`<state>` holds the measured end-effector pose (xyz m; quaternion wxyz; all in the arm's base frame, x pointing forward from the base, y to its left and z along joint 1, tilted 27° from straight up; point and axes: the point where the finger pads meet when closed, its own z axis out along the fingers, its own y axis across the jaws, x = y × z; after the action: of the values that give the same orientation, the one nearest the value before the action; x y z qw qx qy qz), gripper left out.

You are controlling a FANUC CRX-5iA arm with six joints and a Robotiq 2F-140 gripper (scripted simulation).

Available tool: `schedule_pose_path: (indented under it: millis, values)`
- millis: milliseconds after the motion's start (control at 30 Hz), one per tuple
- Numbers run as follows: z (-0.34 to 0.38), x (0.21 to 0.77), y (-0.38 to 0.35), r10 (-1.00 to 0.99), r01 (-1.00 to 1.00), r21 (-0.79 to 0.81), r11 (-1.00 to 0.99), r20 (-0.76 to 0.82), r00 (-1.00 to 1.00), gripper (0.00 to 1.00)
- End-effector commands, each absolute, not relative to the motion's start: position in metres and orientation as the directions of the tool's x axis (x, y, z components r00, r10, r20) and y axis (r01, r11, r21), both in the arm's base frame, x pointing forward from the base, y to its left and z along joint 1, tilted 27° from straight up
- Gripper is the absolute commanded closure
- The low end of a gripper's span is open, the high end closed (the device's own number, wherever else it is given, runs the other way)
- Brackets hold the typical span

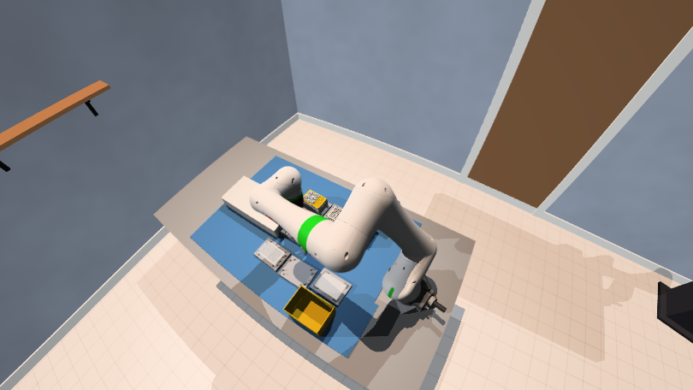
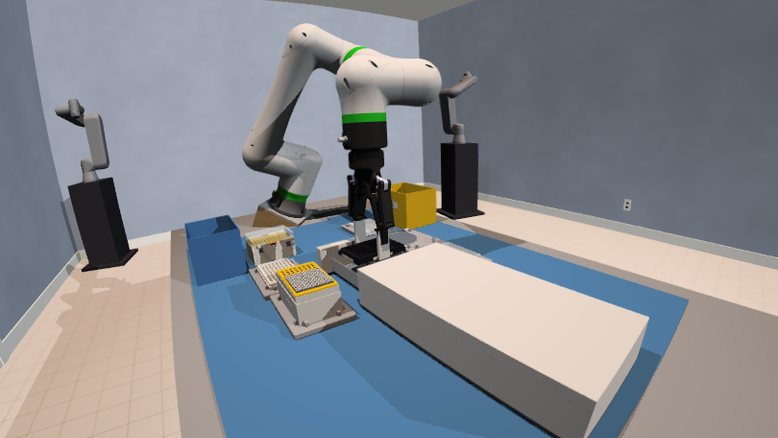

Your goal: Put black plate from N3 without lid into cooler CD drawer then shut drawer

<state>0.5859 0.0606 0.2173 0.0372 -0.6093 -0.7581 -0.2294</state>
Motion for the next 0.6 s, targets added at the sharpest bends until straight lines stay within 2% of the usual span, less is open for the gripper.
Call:
schedule_pose_path:
  millis: [0,567]
  values:
    - [0.216,0.586,0.061,0.907,0.941,0.303,0.152,0.336,-0.255,1.00]
    - [0.198,0.591,0.069,0.907,0.941,0.303,0.152,0.336,-0.255,1.00]
